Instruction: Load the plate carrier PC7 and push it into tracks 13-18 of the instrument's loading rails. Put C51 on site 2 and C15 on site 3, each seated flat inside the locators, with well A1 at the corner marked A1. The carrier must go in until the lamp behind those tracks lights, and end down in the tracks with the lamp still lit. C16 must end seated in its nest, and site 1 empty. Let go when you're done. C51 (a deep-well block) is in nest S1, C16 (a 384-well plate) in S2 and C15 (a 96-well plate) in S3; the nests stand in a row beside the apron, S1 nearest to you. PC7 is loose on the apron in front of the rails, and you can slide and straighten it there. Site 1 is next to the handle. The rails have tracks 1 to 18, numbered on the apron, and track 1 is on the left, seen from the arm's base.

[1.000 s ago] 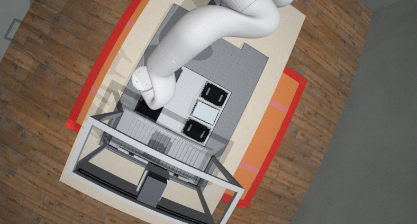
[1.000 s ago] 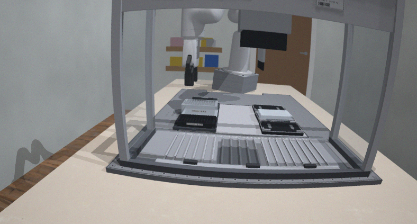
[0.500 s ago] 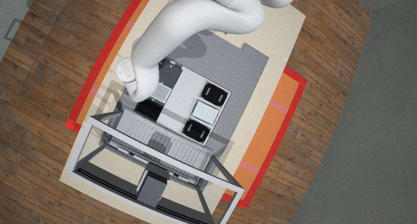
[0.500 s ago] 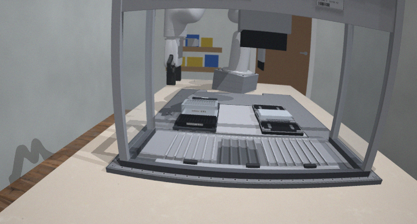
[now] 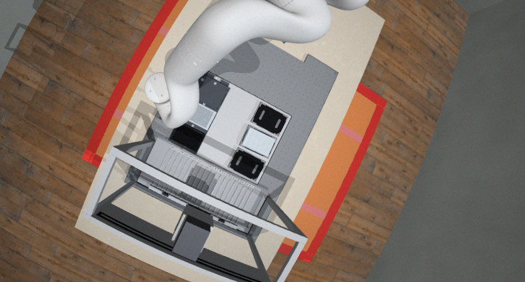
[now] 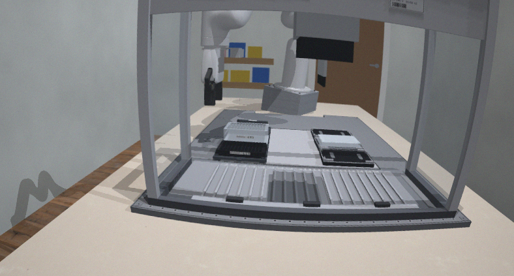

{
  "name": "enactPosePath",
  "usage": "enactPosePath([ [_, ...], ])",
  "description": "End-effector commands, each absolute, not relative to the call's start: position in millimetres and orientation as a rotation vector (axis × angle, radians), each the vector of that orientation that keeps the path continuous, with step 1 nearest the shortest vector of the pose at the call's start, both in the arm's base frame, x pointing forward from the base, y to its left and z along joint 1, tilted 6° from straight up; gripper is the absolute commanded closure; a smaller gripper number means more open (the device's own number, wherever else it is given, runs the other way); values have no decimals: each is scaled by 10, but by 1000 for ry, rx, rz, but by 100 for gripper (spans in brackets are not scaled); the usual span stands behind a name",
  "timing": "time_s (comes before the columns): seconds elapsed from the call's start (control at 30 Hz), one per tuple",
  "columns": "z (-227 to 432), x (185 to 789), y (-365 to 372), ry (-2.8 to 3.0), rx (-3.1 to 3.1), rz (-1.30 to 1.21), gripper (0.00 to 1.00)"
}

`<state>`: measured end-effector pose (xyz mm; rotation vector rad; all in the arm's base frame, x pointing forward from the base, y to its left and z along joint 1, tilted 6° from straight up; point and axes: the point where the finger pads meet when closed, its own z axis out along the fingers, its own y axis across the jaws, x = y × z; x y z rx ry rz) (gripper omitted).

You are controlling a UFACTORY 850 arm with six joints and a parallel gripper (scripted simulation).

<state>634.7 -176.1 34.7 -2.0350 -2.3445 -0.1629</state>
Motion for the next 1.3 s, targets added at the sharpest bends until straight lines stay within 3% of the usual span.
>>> enactPosePath([
  [0.0, 308, 6354, -1759, -2345, -2036, -164, 0],
  [1.27, -256, 6379, -1702, -2345, -2036, -164, 0],
])
